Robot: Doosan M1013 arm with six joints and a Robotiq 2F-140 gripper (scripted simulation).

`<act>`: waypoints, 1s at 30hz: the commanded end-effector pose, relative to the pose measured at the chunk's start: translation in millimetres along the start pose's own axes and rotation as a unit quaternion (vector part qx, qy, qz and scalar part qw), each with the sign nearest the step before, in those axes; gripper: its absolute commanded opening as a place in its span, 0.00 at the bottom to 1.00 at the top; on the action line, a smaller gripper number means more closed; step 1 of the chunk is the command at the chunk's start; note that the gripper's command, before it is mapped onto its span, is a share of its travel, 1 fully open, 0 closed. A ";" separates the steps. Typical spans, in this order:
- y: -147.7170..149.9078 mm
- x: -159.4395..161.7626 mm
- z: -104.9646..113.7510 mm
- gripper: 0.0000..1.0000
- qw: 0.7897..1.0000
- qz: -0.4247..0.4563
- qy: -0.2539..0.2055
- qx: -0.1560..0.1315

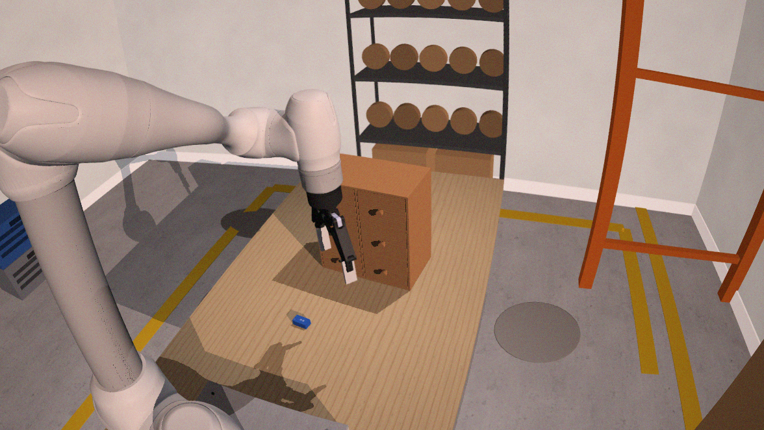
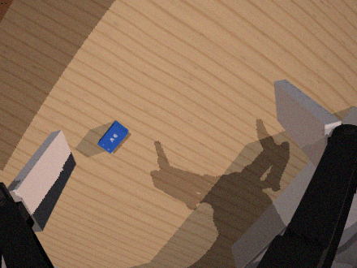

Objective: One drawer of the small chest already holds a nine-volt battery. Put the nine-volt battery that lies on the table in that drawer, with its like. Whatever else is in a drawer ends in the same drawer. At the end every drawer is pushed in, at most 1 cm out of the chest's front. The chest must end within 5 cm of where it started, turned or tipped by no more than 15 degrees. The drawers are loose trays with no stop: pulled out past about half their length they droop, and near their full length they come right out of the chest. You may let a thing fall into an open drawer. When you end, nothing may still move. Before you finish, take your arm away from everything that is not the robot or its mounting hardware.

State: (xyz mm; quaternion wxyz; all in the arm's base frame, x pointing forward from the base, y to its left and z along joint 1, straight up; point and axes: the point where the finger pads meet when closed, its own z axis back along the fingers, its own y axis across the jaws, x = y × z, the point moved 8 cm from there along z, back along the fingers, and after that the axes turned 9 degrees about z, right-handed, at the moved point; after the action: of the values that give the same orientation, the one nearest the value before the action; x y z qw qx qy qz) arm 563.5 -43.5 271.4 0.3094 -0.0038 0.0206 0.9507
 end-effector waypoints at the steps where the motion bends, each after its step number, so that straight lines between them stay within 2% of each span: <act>1: 3.0 -0.6 -6.6 1.00 0.990 0.139 -0.003 -0.009; 7: 4.3 -1.7 -8.2 1.00 0.950 0.312 -0.007 -0.020; 19: 4.1 -1.8 -11.2 1.00 0.950 0.312 0.010 -0.023; 24: 3.9 -1.9 -17.2 1.00 0.949 0.311 0.044 -0.028; 30: 3.2 -2.1 -30.1 1.00 0.944 0.308 0.111 -0.039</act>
State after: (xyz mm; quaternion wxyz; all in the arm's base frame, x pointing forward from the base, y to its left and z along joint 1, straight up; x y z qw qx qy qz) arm 564.3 -49.3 249.0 -0.0008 -0.0798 0.0157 0.9967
